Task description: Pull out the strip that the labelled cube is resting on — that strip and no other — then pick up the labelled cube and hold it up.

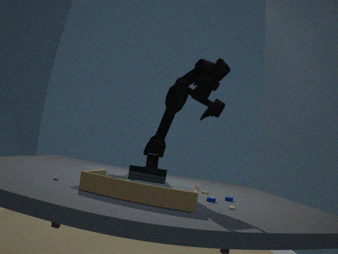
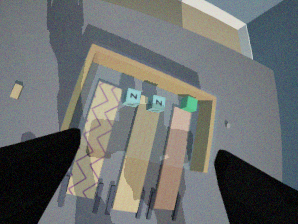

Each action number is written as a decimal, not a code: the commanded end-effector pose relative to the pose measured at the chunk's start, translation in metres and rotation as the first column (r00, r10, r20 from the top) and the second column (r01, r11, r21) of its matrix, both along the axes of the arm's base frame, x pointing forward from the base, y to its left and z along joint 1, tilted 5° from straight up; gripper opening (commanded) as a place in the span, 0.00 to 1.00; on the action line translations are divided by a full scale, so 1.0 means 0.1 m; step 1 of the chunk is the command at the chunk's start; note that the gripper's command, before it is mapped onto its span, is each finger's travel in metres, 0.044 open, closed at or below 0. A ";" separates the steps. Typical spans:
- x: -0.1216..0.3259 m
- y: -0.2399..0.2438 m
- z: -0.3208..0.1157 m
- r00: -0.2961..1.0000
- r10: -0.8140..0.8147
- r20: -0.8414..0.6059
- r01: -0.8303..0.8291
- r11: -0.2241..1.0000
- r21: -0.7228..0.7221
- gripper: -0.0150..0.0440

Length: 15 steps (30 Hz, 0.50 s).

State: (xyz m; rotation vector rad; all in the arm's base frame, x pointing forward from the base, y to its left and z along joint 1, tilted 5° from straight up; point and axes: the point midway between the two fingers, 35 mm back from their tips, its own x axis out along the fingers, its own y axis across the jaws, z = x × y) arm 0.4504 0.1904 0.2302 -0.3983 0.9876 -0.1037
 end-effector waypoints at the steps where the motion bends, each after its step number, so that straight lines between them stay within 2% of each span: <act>1: 0.00 -0.01 0.00 1.000 0.000 0.001 0.000 1.000 0.003 0.93; 15: -0.27 -0.57 -0.07 0.996 0.022 0.086 -0.038 0.981 0.191 0.93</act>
